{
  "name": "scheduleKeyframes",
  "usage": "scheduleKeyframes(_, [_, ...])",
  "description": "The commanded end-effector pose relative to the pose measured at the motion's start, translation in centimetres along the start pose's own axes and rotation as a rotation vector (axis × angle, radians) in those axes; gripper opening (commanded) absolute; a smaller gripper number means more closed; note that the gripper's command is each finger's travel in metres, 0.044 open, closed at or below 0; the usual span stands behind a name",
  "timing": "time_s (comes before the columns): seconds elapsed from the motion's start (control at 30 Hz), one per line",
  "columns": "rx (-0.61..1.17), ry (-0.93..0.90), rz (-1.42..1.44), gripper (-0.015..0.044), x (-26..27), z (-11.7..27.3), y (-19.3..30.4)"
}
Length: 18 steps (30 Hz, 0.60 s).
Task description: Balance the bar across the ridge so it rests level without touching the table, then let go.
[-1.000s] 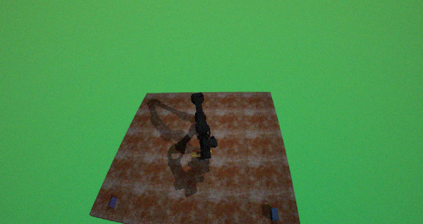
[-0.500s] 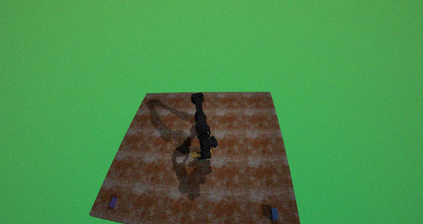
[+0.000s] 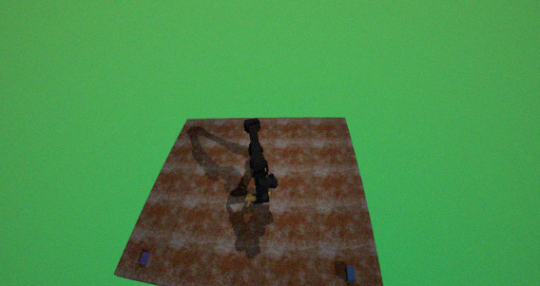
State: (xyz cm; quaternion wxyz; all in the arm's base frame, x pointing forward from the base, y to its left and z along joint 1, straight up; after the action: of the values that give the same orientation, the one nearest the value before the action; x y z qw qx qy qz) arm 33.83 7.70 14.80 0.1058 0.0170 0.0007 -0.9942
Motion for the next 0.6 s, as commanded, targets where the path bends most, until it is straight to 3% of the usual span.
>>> scheduleKeyframes(0.0, [0.000, 0.000, 0.000, 0.0000, 0.00, 0.00, 0.00])
scheduleKeyframes(0.03, [0.000, 0.000, 0.000, 0.0000, 0.00, 0.00, 0.00])
scheduleKeyframes(0.23, [0.000, 0.000, 0.000, 0.0157, 0.00, 0.00, 0.00])
scheduleKeyframes(0.57, [0.000, 0.000, 0.000, 0.0167, 0.00, 0.00, 0.00])
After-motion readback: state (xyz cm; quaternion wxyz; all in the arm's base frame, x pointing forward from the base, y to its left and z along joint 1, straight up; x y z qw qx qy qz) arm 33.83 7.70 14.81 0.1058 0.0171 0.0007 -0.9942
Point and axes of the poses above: the point midway between the two fingers, 35 mm back from their tips, its own z axis back along the fingers, its own x axis across the jaws, y = z × x, the point moved 4 cm from there along z, back along the fingers, and after that the axes turned 2 degrees about z, right-handed, at the moved point
